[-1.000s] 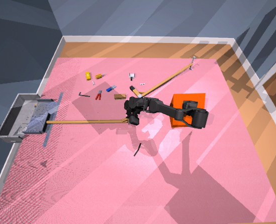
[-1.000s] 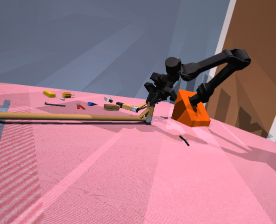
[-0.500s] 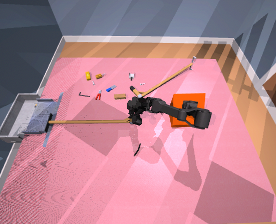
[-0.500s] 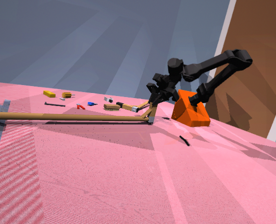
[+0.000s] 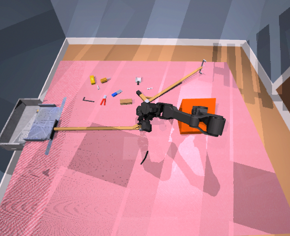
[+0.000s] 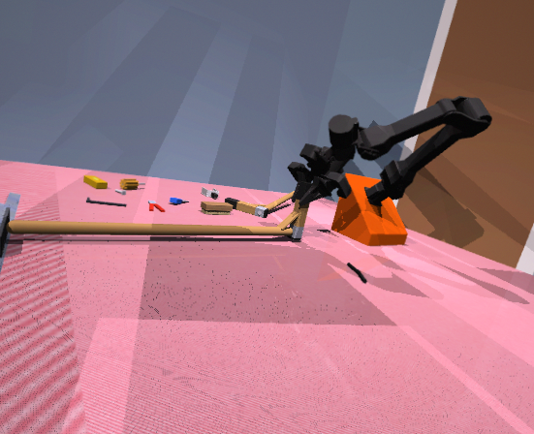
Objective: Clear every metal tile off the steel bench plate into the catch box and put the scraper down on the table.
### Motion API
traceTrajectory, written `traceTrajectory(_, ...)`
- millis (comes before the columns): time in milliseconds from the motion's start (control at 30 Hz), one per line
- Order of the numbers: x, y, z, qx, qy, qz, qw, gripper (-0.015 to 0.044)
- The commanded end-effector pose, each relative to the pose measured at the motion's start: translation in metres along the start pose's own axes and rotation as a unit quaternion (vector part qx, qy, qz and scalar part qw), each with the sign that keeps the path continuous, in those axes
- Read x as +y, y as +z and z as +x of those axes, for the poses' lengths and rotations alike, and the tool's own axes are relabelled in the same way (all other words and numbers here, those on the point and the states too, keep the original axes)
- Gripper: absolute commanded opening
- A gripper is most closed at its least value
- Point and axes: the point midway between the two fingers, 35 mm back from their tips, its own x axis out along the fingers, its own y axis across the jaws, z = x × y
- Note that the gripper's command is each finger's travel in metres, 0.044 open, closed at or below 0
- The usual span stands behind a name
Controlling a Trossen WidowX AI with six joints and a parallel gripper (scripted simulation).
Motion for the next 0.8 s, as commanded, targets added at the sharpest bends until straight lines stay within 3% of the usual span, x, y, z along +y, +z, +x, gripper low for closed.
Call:
traceTrajectory(0,0.000,-0.001,-0.005,-0.006,0.001,-0.003,1.000,0.0000)
traceTrajectory(767,-0.001,-0.022,-0.017,-0.007,0.001,-0.003,1.000,0.0000)
